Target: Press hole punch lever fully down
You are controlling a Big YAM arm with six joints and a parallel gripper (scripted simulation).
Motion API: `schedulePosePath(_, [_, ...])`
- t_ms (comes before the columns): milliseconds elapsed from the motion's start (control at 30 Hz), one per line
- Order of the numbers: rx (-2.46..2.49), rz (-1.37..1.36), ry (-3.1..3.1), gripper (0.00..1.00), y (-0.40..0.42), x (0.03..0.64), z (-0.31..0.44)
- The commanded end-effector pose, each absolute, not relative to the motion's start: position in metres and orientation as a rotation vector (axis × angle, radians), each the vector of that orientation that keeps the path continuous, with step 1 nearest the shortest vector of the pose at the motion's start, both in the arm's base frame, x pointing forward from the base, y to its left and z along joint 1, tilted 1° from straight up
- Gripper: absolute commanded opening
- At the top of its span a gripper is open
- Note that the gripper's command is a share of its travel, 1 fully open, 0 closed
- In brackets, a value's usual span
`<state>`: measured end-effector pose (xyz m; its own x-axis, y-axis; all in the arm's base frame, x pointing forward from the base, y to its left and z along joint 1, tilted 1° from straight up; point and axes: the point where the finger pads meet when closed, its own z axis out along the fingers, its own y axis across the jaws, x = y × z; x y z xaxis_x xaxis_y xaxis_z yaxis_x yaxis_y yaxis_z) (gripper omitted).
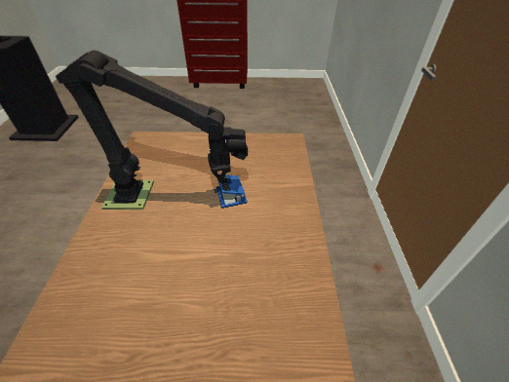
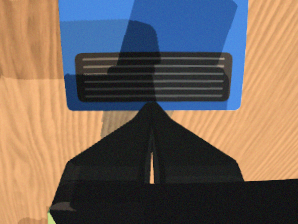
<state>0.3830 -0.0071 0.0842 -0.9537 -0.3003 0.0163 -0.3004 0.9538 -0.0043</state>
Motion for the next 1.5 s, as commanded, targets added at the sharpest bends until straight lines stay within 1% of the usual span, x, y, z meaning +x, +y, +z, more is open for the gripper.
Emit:
schedulePosePath(0, [0.478, 0.015, -3.112, 0.0, -0.012, 0.389, 0.089])
schedulePosePath(1467, [0.483, 0.024, -3.144, 0.0, -0.013, 0.4, 0.099])
